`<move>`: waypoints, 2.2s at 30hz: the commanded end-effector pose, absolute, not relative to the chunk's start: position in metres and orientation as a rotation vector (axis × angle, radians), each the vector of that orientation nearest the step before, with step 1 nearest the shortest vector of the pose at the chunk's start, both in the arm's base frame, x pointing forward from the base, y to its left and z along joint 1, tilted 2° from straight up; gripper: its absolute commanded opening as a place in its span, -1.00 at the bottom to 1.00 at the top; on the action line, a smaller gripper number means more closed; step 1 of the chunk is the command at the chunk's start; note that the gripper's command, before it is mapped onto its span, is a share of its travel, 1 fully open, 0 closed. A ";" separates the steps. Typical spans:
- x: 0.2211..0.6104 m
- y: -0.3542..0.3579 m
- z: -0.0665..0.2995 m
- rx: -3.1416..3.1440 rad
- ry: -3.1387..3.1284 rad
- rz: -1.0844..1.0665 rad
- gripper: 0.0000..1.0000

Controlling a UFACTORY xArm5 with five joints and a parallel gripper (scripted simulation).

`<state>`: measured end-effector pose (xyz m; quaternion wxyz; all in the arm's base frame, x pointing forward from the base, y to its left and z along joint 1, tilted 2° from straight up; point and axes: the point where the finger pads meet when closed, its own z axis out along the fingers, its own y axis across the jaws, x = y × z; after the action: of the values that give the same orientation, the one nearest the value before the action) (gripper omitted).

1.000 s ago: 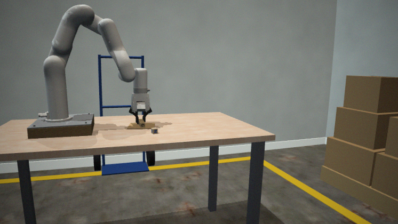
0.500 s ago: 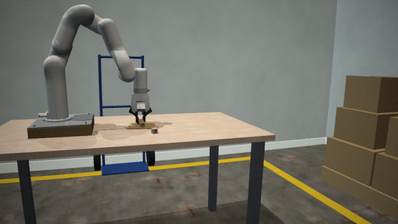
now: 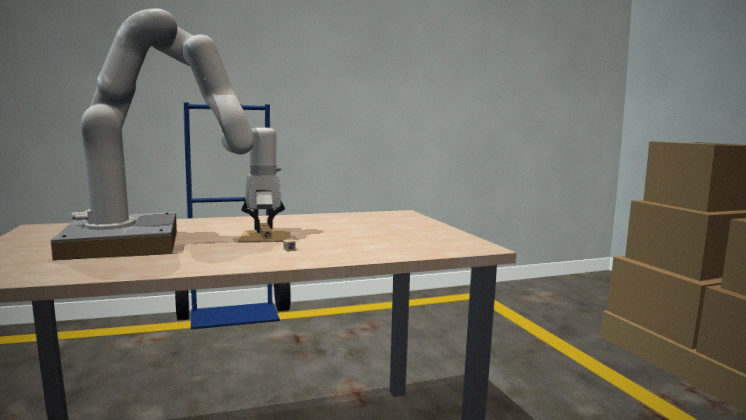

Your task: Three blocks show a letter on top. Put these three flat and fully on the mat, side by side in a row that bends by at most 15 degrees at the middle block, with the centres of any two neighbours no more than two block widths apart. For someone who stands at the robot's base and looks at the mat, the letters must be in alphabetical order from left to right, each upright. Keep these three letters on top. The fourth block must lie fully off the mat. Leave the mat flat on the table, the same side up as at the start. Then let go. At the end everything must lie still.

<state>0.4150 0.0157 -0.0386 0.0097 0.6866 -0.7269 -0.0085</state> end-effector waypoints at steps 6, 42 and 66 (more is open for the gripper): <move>0.416 0.016 -0.038 2.146 -2.271 -0.023 -0.32; 0.418 0.017 0.028 2.146 -2.271 -0.023 -0.16; 0.418 0.017 0.052 2.146 -2.271 -0.023 1.00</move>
<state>0.4169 0.0172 0.0506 0.0099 0.6866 -0.7269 -0.0086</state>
